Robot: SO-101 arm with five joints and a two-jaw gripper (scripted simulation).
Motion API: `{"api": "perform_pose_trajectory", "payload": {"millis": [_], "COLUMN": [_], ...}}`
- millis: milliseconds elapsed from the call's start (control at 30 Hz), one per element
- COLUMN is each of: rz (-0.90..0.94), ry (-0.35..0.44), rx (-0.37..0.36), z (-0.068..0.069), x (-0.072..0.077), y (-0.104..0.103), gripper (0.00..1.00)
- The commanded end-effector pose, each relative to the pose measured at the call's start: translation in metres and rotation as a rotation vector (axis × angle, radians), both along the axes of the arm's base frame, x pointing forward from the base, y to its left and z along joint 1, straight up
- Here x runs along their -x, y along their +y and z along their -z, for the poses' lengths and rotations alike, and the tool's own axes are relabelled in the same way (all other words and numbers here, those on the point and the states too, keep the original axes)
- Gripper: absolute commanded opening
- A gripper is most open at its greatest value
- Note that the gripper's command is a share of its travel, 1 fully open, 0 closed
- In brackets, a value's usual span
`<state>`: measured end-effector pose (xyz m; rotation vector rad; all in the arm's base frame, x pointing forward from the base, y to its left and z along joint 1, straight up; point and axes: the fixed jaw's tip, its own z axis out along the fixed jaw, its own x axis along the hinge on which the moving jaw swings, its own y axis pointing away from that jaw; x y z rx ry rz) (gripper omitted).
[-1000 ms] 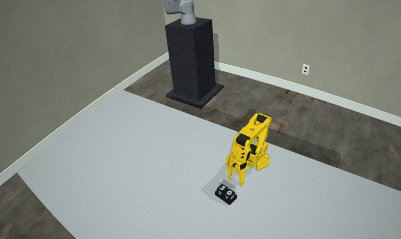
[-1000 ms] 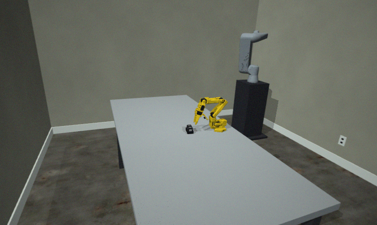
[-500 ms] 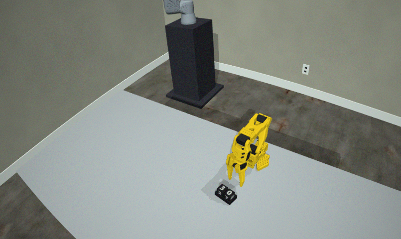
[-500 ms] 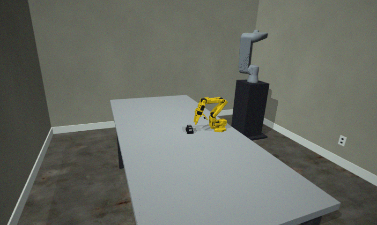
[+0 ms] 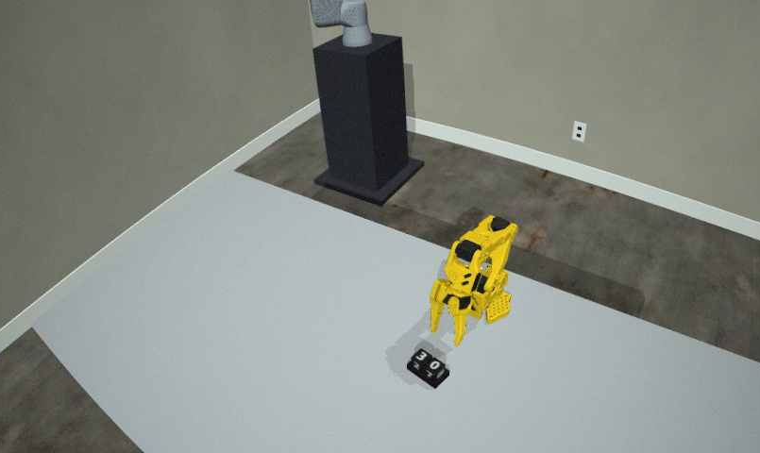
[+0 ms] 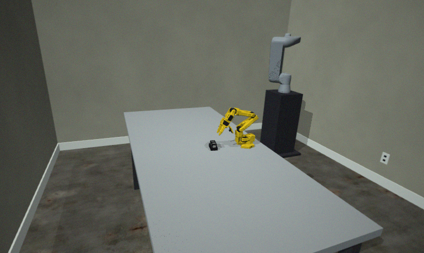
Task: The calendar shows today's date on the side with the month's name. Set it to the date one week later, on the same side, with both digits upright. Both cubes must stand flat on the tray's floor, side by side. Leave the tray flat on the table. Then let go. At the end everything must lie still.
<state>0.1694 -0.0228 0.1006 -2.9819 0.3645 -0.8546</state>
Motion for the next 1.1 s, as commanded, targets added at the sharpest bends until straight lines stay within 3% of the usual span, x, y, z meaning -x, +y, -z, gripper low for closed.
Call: {"api": "perform_pose_trajectory", "payload": {"millis": [0, 167, 333, 733, 1067], "rz": [-0.011, -0.011, -0.011, -0.001, 0.113], "ry": [-0.098, -0.235, -0.307, -0.314, -0.289], "rx": [0.010, 0.022, 0.028, 0.021, -0.066], "z": [-0.014, -0.033, -0.044, -0.045, -0.045], "x": [-0.003, -0.003, -0.001, -0.001, -0.001], "y": [0.001, 0.001, 0.001, 0.001, -0.001], "gripper": [0.33, 0.34, 0.35, 0.35, 0.35]}}
